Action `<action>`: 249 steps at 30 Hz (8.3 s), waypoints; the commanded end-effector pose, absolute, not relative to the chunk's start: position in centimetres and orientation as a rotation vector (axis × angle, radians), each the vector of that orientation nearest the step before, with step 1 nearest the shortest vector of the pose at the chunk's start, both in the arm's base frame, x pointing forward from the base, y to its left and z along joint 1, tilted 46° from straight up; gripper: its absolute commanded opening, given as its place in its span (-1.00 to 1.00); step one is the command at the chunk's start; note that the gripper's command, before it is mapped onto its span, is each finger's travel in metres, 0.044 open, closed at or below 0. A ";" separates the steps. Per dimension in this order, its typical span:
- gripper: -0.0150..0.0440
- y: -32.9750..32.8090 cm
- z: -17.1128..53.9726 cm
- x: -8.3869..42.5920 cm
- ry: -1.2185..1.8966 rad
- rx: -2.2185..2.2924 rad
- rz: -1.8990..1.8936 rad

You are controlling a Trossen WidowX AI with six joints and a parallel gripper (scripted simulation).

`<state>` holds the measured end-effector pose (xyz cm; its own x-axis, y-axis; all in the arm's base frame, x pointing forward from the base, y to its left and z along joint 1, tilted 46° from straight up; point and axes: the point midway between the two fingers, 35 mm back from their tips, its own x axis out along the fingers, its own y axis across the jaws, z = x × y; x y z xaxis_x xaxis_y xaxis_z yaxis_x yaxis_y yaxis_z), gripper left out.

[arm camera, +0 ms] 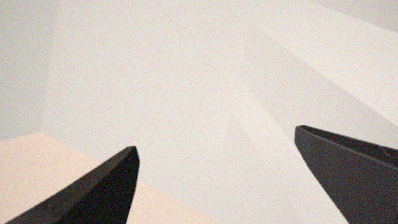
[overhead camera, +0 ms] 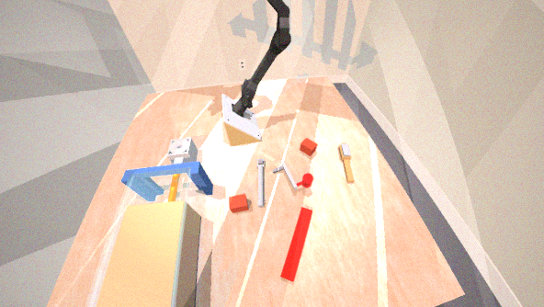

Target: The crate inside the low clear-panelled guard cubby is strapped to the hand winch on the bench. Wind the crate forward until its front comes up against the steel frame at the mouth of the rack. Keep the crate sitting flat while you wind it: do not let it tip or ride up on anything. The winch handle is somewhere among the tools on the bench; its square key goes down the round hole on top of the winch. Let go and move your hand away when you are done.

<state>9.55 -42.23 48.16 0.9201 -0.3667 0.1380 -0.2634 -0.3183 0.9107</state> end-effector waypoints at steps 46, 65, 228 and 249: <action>1.00 1.9 15.4 43.0 1.137 2.925 -1.692; 1.00 12.6 11.0 36.5 1.214 2.457 -2.312; -0.49 -17.5 -0.5 29.3 1.692 1.345 -0.309; -0.49 -20.6 -4.6 25.1 1.683 1.075 0.001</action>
<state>26.29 -19.80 -3.64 0.0014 0.6441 -0.7649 0.6846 0.5569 0.4702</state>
